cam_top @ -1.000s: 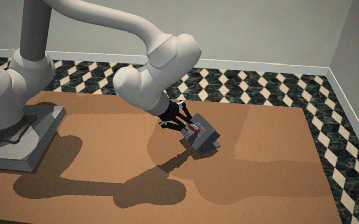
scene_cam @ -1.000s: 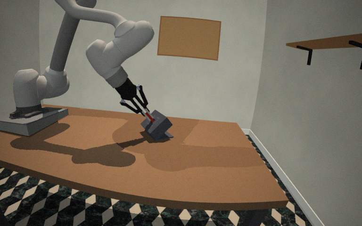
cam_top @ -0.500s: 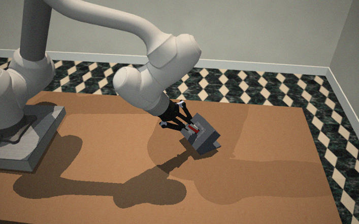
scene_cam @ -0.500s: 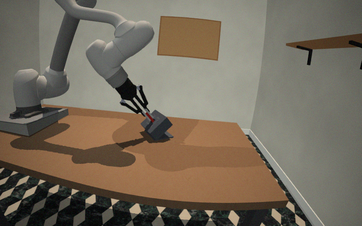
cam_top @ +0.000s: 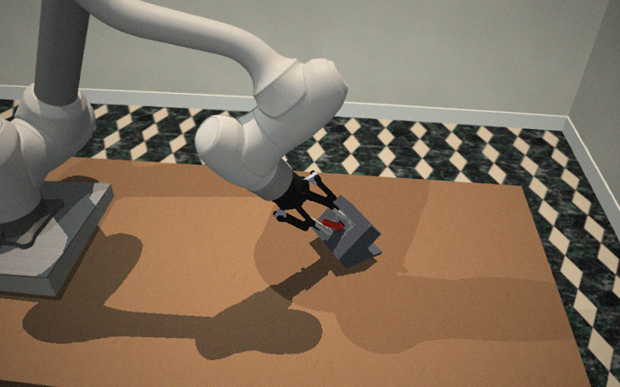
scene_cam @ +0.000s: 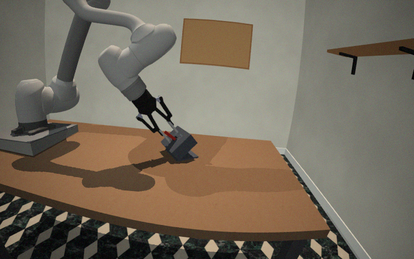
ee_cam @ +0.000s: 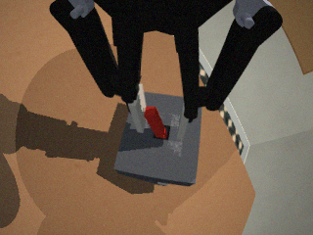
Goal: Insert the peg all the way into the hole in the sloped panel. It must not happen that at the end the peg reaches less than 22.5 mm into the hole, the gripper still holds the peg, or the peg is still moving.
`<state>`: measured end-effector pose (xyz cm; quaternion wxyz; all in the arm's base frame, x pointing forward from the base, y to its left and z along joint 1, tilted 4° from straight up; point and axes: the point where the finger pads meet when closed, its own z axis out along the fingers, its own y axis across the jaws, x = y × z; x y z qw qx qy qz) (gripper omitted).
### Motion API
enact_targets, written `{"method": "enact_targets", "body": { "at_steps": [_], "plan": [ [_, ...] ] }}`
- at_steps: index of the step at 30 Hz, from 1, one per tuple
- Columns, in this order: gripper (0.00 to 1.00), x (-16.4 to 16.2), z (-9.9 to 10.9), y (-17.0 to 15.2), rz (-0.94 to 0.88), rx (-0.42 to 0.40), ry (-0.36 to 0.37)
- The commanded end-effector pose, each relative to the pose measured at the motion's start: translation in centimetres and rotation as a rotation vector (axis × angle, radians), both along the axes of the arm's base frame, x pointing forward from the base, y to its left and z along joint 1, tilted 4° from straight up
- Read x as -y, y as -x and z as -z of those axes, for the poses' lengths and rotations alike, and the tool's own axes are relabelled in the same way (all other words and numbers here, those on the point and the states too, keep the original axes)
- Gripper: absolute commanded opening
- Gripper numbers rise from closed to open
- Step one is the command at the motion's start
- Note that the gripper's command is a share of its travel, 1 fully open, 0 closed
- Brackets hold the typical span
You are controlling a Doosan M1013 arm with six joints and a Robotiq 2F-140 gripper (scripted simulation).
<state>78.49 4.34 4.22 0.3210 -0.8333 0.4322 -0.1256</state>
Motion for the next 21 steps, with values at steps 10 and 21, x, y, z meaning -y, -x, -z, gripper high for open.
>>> {"method": "enact_targets", "body": {
  "at_steps": [10,21],
  "plan": [
    [0.45,0.3,-0.7,0.3,0.0,0.001,-0.001],
    [0.62,1.7,-3.2,1.8,-0.001,0.003,-0.003]
  ]
}}
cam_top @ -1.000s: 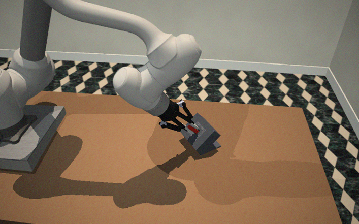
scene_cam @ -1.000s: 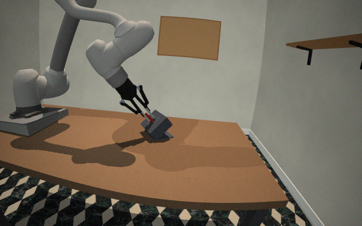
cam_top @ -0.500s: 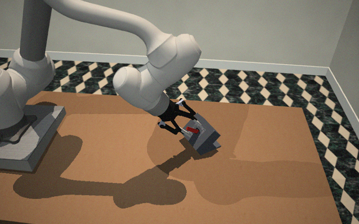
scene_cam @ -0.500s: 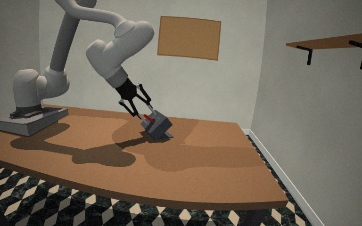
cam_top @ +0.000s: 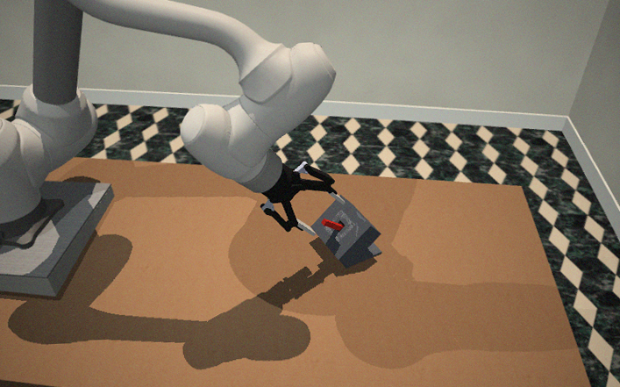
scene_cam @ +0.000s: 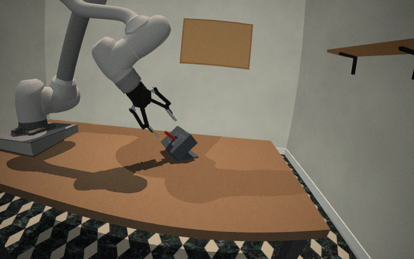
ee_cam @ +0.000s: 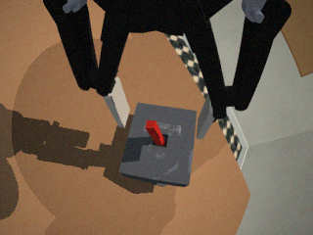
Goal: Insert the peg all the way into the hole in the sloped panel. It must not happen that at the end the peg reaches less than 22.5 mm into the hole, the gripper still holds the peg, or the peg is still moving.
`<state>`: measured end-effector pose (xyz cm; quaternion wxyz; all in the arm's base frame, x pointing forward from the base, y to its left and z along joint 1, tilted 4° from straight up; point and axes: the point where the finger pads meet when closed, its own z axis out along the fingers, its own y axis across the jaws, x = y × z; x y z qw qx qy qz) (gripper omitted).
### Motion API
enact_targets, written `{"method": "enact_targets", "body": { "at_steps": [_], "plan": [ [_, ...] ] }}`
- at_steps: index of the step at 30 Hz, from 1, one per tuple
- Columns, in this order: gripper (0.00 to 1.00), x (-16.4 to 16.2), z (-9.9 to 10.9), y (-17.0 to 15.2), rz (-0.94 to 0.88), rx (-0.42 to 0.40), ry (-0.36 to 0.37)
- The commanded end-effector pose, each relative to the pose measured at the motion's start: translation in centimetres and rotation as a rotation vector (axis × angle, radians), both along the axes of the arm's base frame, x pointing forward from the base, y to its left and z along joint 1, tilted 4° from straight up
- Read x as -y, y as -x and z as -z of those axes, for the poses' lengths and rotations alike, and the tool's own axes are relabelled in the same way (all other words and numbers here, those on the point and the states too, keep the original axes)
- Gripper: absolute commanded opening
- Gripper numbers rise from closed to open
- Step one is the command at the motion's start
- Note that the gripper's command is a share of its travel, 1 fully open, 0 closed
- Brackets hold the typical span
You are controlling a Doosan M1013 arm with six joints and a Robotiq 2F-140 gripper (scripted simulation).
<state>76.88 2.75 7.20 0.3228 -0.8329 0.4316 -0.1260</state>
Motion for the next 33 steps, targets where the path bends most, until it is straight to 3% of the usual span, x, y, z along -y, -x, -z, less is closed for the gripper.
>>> {"method": "enact_targets", "body": {
  "at_steps": [1,13,24,33],
  "plan": [
    [0.62,0.1,-0.2,0.1,0.0,0.0,0.0],
    [0.84,1.8,-3.1,2.1,0.0,-0.001,0.001],
    [1.0,2.4,-4.2,2.8,0.001,-0.003,0.003],
    [1.0,2.4,-4.2,2.8,0.001,-0.003,0.003]
  ]
}}
